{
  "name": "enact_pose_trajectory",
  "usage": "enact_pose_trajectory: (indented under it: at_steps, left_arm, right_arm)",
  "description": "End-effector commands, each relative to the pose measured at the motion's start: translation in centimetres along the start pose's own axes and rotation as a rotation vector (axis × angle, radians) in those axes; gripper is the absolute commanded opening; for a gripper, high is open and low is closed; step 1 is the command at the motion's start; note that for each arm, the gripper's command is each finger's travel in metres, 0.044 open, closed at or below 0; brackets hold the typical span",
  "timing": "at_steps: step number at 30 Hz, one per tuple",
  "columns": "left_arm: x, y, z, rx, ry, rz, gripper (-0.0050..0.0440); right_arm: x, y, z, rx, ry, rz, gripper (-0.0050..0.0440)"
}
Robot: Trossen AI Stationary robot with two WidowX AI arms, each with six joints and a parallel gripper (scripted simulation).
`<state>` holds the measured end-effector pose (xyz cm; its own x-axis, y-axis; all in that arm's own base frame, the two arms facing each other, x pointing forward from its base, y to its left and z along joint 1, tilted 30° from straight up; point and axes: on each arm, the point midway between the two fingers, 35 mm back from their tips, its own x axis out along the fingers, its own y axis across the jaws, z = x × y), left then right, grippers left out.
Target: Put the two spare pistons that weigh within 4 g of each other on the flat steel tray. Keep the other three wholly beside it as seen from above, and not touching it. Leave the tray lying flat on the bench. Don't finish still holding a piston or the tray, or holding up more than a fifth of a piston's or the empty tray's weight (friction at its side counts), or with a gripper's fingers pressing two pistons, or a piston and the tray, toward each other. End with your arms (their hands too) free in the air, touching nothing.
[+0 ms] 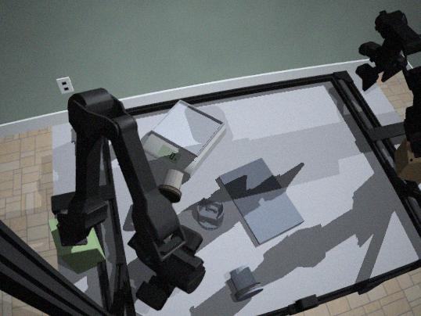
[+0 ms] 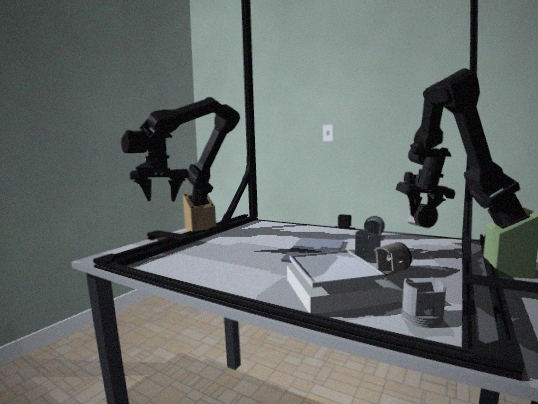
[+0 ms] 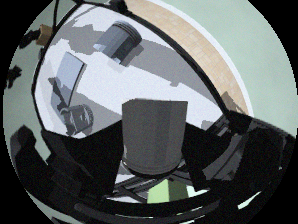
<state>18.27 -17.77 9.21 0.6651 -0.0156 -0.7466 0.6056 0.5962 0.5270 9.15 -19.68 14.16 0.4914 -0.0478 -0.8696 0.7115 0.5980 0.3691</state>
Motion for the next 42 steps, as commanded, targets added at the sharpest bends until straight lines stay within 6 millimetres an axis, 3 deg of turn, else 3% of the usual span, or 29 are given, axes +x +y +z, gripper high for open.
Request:
enact_pose_trajectory:
  at_steps: [1,10,42]
  left_arm:
    - [-1.1,0.3,0.7,-0.011,-0.022,0.002,0.0158]
    - [-1.5,0.5,1.1,-0.018,-0.035,0.001,0.0158]
    - [-4.2,10.2,-8.6,-0.753,0.096,0.01,0.0158]
  right_arm:
    - [0.0,0.0,0.0,-0.002,-0.001,0.003,0.044]
    - [0.0,0.0,0.0,-0.002,-0.001,0.003,0.044]
    - [0.0,0.0,0.0,-0.002,-0.001,0.003,0.044]
